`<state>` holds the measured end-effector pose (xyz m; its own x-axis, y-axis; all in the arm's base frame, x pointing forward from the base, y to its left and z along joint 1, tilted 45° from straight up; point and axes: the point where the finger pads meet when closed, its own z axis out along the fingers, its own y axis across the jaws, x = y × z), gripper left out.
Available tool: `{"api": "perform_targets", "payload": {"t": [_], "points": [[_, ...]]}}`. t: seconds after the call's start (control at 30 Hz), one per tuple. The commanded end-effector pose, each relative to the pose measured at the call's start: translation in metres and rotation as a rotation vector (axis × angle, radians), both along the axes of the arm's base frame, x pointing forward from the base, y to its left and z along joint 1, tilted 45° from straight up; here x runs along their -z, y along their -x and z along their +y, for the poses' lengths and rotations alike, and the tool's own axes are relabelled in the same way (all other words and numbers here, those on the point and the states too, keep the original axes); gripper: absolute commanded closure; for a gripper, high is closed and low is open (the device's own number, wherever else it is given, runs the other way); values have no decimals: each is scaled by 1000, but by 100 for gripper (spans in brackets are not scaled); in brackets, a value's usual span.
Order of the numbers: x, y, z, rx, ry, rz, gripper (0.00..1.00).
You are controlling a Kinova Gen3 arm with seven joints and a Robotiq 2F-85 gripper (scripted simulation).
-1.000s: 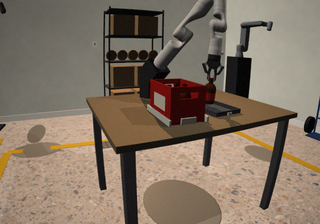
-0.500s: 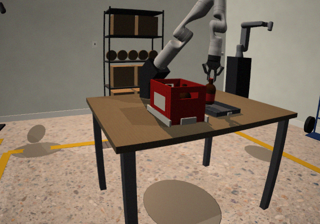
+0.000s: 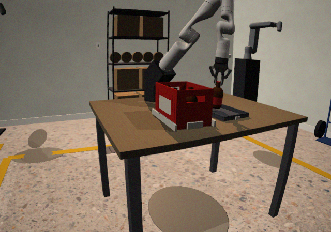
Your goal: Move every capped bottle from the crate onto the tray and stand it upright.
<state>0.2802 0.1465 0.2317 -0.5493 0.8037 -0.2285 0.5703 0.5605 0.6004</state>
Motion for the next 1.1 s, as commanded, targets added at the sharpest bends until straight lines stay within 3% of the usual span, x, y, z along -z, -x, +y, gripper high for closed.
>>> {"api": "perform_targets", "payload": {"t": [0.0,0.23,0.27,1.07], "points": [[2,1,-2,-12,-26,-53,100],[3,1,-3,-18,-41,-80,100],[0,0,-1,3,-1,1,100],[3,-2,0,5,-1,1,100]]}}
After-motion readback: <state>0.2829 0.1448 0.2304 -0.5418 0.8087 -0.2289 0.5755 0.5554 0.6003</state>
